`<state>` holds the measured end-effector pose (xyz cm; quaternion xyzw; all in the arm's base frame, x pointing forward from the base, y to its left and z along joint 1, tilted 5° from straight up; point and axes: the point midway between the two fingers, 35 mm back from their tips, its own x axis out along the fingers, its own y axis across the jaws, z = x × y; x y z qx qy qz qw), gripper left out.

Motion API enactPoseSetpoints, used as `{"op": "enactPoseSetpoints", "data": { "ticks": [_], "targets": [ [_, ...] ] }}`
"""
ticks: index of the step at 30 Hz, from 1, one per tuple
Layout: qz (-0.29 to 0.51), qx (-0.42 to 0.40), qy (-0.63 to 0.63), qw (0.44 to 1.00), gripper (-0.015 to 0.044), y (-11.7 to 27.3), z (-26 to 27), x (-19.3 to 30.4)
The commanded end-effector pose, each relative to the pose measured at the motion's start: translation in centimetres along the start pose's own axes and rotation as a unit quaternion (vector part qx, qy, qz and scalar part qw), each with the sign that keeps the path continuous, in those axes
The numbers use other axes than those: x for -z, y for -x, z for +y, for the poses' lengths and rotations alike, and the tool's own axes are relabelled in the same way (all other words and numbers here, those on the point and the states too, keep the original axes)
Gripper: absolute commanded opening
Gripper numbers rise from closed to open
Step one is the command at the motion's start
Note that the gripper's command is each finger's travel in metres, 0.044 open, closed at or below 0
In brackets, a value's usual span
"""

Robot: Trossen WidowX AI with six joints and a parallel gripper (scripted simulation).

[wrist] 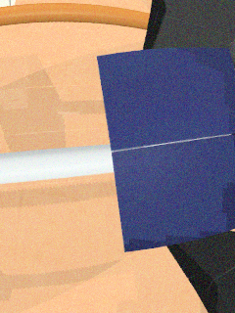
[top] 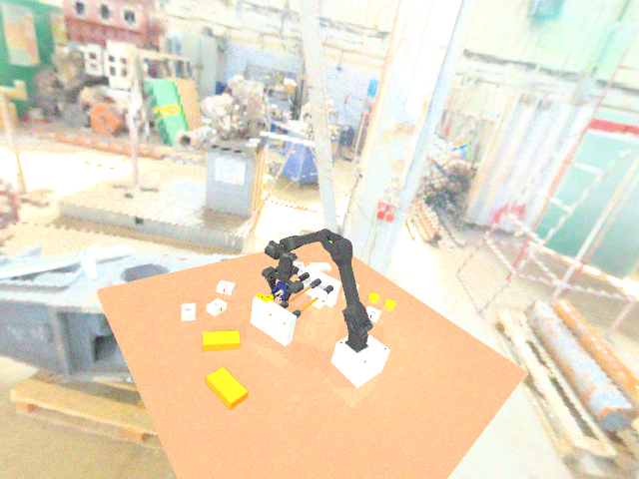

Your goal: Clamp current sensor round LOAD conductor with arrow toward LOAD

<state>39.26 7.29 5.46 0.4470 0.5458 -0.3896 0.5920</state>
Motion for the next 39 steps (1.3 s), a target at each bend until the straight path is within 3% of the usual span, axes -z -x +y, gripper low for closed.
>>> {"op": "enactPoseSetpoints", "data": {
  "ticks": [1,24,39],
  "targets": [
    [0.000,-0.001,0.000,1.000,0.0000,0.04,0.03,-0.03],
    [0.000,-0.001,0.000,1.000,0.0000,0.04,0.03,-0.03],
    [0.000,0.000,0.000,1.000,0.0394,0.00,0.00,0.00]
  ]
}}
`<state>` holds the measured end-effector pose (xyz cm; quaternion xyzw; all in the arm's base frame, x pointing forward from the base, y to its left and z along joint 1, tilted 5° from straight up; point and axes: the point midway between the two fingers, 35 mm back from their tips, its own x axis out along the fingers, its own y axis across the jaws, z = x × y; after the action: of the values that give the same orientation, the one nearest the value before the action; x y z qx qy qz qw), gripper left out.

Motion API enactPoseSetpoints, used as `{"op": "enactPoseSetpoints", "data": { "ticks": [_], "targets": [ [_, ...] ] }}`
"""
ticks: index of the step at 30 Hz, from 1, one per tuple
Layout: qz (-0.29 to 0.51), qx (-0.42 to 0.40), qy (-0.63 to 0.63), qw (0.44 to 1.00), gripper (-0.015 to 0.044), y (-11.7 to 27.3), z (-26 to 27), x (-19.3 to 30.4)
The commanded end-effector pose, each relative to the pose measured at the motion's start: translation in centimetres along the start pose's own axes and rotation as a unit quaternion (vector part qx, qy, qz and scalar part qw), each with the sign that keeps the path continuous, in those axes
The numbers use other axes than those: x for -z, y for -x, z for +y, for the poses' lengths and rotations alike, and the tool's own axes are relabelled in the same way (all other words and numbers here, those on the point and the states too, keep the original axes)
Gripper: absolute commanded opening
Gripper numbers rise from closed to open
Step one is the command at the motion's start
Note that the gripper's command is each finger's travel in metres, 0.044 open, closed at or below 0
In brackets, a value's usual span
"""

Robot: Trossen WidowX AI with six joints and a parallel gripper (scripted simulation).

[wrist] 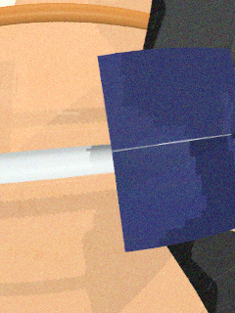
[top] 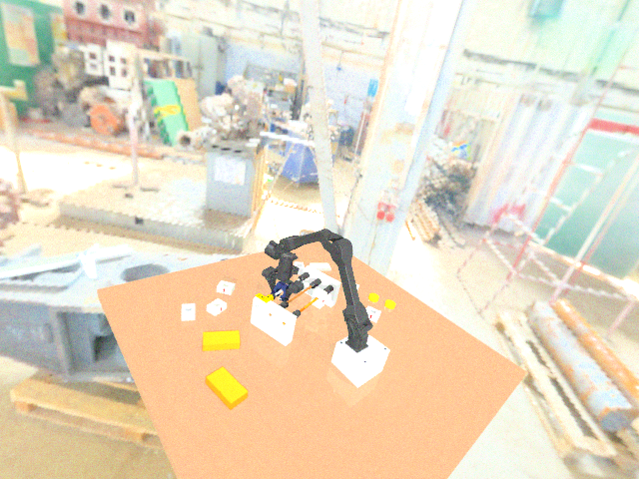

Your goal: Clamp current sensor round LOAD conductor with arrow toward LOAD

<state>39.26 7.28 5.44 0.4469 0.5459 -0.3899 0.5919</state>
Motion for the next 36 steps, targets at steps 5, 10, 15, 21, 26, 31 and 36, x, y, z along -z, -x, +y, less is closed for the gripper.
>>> {"op": "enactPoseSetpoints", "data": {
  "ticks": [5,10,15,21,26,31,36],
  "targets": [
    [-0.004,0.048,-0.005,0.999,0.0440,0.8,0.3,-0.4],
    [-0.009,0.116,-0.011,0.993,0.0440,2.1,0.3,-0.9],
    [-0.009,0.110,-0.011,0.994,0.0440,1.7,0.2,-0.9],
    [-0.010,0.096,-0.011,0.995,0.0440,0.8,0.1,-1.0],
    [-0.010,0.093,-0.011,0.996,0.0440,-0.3,-0.2,-1.0],
    [-0.010,0.106,-0.011,0.994,0.0440,-0.6,-0.3,-1.1],
    [-0.010,0.137,-0.011,0.990,0.0440,-0.9,-0.4,-1.1]
  ]
}}
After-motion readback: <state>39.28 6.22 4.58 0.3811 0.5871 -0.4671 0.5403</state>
